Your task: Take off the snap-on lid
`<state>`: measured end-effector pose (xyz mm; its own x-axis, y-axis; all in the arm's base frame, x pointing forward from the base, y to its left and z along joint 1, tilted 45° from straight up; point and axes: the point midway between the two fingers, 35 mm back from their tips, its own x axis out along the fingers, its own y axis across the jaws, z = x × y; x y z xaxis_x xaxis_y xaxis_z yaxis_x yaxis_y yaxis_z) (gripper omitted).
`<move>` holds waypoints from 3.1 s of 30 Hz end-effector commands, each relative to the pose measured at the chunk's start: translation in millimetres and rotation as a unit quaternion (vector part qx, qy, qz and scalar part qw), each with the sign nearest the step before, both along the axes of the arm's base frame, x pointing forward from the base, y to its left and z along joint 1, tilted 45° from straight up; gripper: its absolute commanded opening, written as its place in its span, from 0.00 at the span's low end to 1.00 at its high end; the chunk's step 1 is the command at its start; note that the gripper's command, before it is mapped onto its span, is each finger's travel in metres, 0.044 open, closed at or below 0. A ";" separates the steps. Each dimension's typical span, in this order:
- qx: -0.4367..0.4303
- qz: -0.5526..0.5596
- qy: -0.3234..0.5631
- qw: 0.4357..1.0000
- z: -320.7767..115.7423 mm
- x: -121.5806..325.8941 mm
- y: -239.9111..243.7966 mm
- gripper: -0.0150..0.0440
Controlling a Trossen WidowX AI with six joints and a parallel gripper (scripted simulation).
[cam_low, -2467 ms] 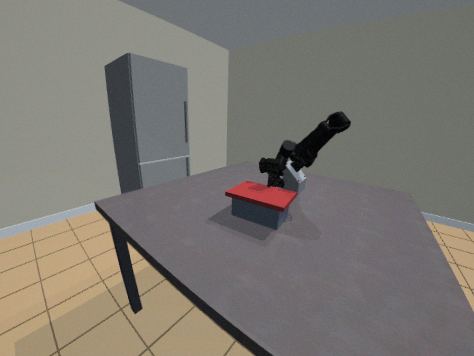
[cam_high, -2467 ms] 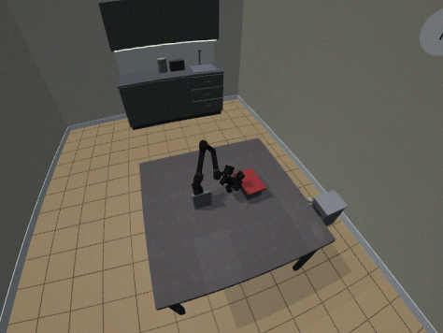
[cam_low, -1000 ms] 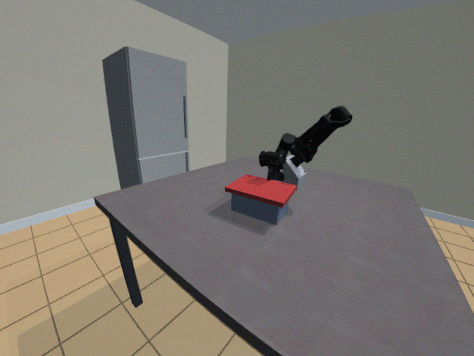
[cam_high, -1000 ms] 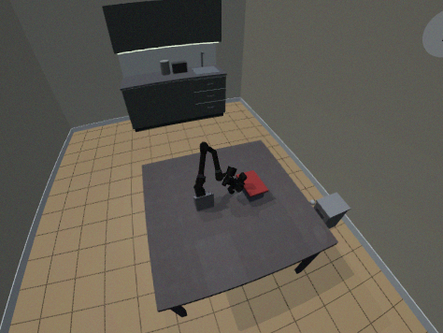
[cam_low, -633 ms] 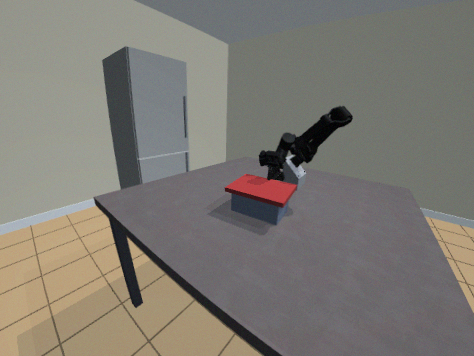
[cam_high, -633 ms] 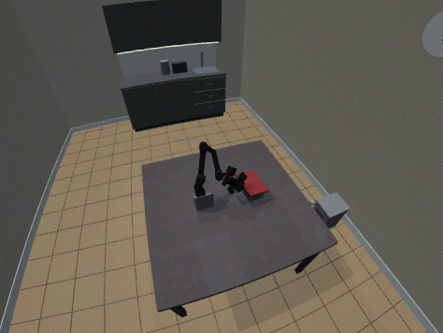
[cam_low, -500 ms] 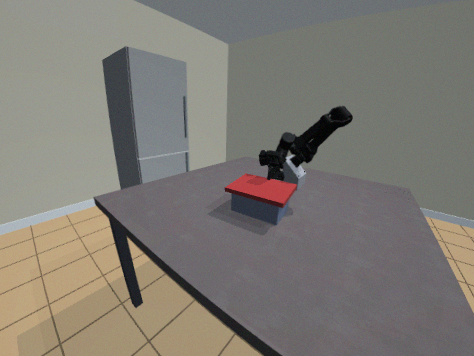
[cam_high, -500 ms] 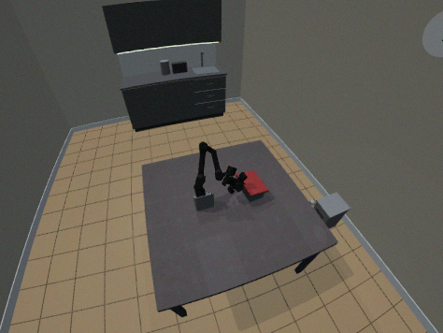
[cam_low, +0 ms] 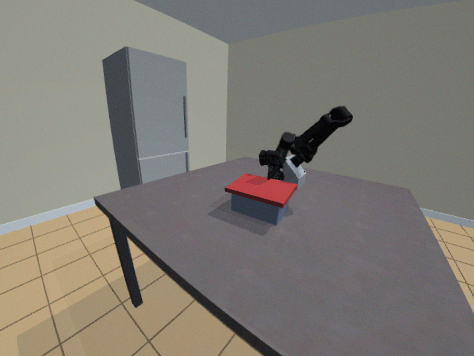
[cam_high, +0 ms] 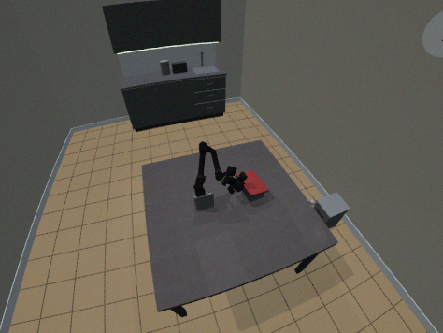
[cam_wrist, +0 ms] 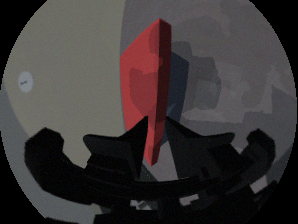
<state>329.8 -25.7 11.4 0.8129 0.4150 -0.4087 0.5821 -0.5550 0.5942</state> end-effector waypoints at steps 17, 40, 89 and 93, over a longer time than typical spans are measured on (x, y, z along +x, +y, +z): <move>0.000 0.000 0.000 1.000 0.0 1.9 0.0 0.25; 0.000 0.000 0.000 1.000 0.2 3.7 0.0 0.25; 0.001 0.000 0.000 1.000 6.5 6.1 -6.0 0.25; 0.001 0.000 0.000 1.000 10.3 6.0 -9.7 0.25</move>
<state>334.0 -30.2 15.9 0.8053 0.4226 -0.4158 0.5928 -0.5578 0.5809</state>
